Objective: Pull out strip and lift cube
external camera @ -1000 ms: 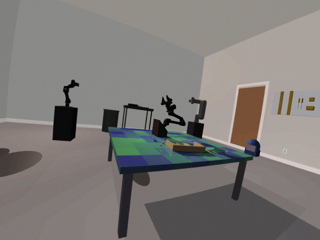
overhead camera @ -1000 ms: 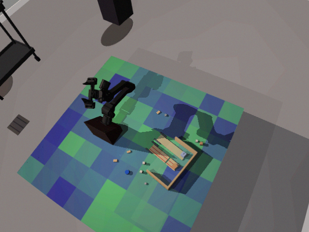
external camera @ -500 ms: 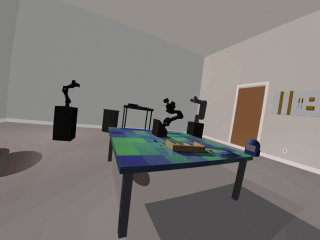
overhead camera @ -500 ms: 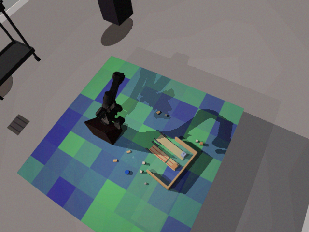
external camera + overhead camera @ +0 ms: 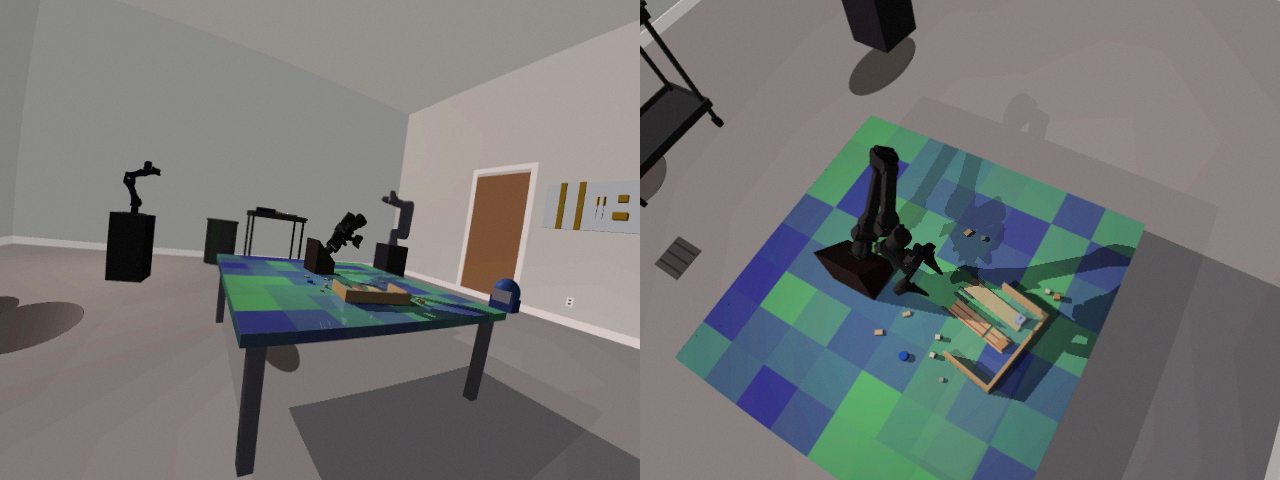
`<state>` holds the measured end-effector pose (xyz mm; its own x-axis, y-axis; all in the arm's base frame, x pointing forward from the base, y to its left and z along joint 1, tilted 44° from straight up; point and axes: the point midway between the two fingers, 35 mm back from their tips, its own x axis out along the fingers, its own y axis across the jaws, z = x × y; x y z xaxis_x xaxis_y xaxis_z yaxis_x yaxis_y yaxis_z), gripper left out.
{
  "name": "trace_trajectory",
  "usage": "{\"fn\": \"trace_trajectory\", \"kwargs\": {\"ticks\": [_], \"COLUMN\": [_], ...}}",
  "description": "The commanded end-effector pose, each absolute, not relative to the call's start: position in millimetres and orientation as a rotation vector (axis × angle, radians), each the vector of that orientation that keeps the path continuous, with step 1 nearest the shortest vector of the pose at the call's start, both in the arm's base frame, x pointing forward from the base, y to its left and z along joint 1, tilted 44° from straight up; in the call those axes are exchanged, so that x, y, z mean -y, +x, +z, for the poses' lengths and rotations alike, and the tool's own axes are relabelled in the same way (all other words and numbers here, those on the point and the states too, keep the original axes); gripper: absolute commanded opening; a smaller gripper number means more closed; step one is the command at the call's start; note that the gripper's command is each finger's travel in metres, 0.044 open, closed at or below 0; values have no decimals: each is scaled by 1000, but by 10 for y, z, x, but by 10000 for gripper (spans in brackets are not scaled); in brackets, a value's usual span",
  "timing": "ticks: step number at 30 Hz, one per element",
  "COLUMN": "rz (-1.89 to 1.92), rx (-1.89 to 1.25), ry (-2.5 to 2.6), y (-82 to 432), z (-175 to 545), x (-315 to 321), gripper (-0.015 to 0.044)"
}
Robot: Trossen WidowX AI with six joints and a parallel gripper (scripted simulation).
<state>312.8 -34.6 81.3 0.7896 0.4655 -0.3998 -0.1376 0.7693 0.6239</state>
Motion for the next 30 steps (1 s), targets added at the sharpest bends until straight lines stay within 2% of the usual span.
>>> {"fn": "trace_trajectory", "kwargs": {"ticks": [1, 8, 23, 30], "rz": [393, 393, 521, 555], "rx": [-623, -623, -1196, -1502], "ry": [695, 695, 746, 687], "y": [3139, 3139, 3734, 3749], "z": [776, 776, 720, 763], "x": [203, 203, -678, -1261], "gripper": [400, 400, 6, 0]}}
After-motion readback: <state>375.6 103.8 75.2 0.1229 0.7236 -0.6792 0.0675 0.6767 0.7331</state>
